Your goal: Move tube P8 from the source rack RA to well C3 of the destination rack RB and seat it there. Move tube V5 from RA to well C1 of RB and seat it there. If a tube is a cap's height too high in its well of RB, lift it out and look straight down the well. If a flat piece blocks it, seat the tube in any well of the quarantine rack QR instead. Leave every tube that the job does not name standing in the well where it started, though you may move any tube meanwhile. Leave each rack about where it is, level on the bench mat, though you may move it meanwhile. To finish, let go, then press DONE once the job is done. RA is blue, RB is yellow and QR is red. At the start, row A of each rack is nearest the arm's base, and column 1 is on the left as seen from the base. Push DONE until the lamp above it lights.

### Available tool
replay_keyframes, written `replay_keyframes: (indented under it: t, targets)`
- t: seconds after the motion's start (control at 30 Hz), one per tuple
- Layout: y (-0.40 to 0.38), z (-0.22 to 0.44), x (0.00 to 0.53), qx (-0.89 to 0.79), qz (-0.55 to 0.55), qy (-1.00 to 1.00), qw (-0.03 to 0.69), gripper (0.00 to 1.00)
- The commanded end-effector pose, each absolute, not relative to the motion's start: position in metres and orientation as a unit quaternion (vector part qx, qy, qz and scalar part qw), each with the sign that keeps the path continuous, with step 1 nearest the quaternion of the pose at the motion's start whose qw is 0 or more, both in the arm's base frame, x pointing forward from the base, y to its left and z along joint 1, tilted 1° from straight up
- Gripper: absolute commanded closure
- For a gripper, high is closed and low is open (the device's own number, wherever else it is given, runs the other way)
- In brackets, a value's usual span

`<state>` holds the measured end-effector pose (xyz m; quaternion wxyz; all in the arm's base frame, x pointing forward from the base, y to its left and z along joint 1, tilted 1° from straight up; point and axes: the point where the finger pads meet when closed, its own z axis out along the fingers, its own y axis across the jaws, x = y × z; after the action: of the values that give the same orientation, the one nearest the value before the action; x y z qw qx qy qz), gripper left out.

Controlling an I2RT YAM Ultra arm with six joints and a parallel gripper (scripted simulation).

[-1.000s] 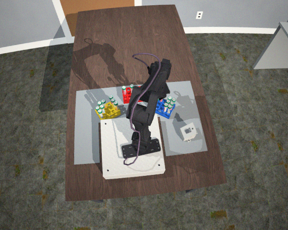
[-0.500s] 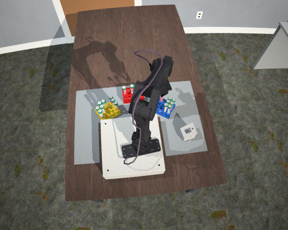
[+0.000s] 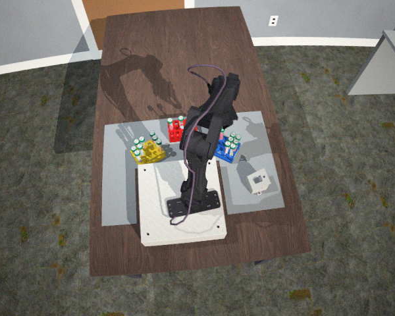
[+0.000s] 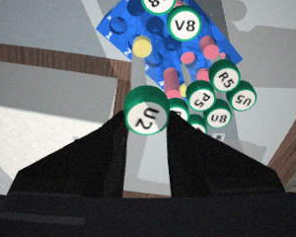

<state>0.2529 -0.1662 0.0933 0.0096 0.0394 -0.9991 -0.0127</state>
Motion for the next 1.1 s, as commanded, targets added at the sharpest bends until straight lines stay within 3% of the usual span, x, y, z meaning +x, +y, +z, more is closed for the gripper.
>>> replay_keyframes:
  t: [0.0, 1.07]
  targets:
    - [-0.1752, 0.0982, 0.2599, 0.038, -0.011, -0.999, 0.006, 1.00]
    - [-0.1790, 0.0981, 0.2621, 0.038, -0.010, -0.999, 0.006, 1.00]
